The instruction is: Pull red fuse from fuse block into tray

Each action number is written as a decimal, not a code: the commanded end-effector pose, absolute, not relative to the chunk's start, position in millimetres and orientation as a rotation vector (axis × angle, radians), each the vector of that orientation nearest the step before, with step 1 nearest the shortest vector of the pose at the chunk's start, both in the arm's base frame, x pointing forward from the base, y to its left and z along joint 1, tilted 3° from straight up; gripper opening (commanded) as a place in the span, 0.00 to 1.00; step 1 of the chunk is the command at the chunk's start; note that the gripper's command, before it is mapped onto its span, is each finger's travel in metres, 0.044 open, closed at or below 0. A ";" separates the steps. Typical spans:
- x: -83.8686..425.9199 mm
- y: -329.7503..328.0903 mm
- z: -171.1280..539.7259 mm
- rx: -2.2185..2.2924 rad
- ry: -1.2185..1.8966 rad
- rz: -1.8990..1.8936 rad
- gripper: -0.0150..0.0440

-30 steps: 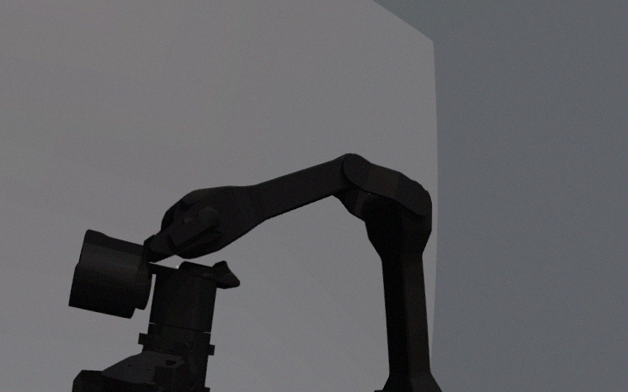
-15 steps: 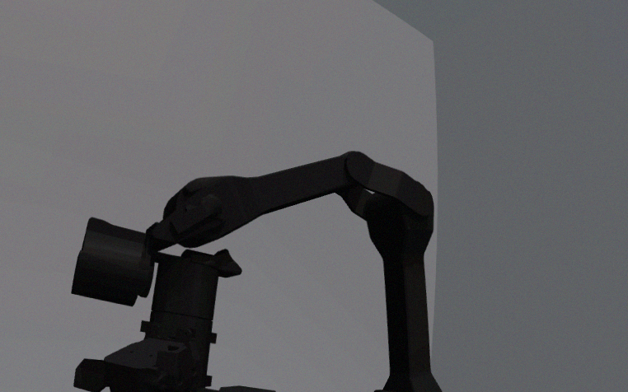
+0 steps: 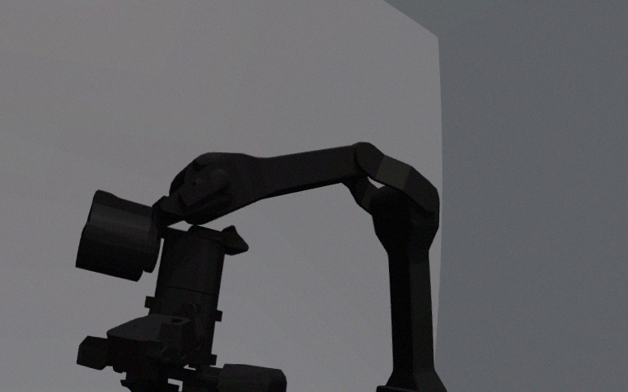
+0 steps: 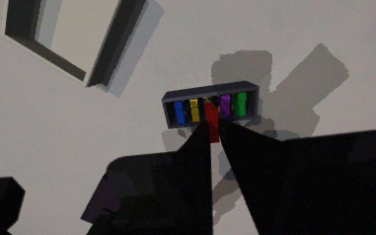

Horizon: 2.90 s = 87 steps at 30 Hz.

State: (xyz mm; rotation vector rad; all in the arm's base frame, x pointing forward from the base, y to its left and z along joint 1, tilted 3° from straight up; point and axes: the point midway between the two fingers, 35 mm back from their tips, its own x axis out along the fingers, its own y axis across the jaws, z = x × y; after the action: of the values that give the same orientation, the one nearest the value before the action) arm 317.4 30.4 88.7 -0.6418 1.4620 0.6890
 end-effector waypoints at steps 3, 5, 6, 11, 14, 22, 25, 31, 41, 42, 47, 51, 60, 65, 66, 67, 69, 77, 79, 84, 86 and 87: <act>320.9 63.2 90.6 -0.648 1.459 0.695 0.25; 321.1 75.1 91.1 -0.647 1.459 0.696 0.25; 321.1 81.0 91.4 -0.647 1.458 0.696 0.25; 319.2 111.2 92.7 -0.645 1.457 0.698 0.25; 316.7 129.4 93.4 -0.644 1.456 0.700 0.25; 304.7 177.9 95.1 -0.639 1.456 0.704 0.25; 298.2 195.8 95.6 -0.638 1.456 0.706 0.25; 292.0 210.6 96.1 -0.636 1.456 0.707 0.25; 292.4 211.6 82.4 -0.636 1.456 0.707 0.25; 292.4 211.6 80.8 -0.636 1.456 0.707 0.25; 292.3 212.0 72.7 -0.636 1.456 0.707 0.25; 292.1 212.2 66.3 -0.636 1.456 0.707 0.25; 291.5 212.3 56.0 -0.636 1.456 0.707 0.25; 293.4 212.7 59.1 -0.639 1.447 0.708 0.34; 293.4 212.7 59.1 -0.639 1.447 0.708 0.39; 293.4 212.7 59.1 -0.639 1.447 0.708 0.43; 293.4 212.7 59.1 -0.639 1.447 0.708 0.52; 293.4 212.3 70.8 -0.638 1.450 0.707 0.81; 292.3 210.9 93.1 -0.636 1.456 0.707 0.81; 292.0 210.6 96.1 -0.636 1.456 0.707 0.81; 292.0 210.6 96.1 -0.636 1.456 0.707 0.81; 292.0 210.6 96.1 -0.636 1.456 0.707 0.81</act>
State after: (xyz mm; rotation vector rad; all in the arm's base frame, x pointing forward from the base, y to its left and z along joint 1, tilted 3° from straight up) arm 292.5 210.8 96.4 -0.6365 1.4478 0.7053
